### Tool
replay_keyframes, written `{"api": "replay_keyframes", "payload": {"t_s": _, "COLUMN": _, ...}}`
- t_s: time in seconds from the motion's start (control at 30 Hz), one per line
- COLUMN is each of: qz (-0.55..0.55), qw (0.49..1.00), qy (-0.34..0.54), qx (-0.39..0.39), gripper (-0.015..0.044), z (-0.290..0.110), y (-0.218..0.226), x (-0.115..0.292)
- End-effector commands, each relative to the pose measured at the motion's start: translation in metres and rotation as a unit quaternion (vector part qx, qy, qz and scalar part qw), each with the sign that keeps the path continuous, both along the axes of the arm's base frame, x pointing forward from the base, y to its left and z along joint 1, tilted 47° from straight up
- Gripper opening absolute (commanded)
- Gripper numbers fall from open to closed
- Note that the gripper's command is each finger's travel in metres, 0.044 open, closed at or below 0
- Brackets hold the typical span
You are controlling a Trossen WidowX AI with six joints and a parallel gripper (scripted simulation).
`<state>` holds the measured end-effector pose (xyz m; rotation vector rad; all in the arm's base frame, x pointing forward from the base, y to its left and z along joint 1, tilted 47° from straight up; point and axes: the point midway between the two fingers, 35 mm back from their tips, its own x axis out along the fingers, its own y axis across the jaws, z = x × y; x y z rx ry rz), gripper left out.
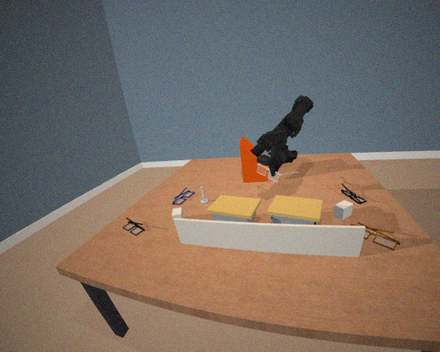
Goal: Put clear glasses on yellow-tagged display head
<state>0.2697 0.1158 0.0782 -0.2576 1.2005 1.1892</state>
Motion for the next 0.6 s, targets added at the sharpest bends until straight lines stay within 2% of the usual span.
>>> {"api": "replay_keyframes", "payload": {"t_s": 0.0, "qz": -0.047, "qw": 0.998, "qy": 0.030, "qx": -0.022, "gripper": 0.0000, "z": 0.005, "y": 0.003, "x": -0.006}}
{"api": "replay_keyframes", "payload": {"t_s": 0.57, "qz": -0.252, "qw": 0.957, "qy": 0.118, "qx": -0.085, "gripper": 0.0000, "z": 0.027, "y": 0.012, "x": -0.021}}
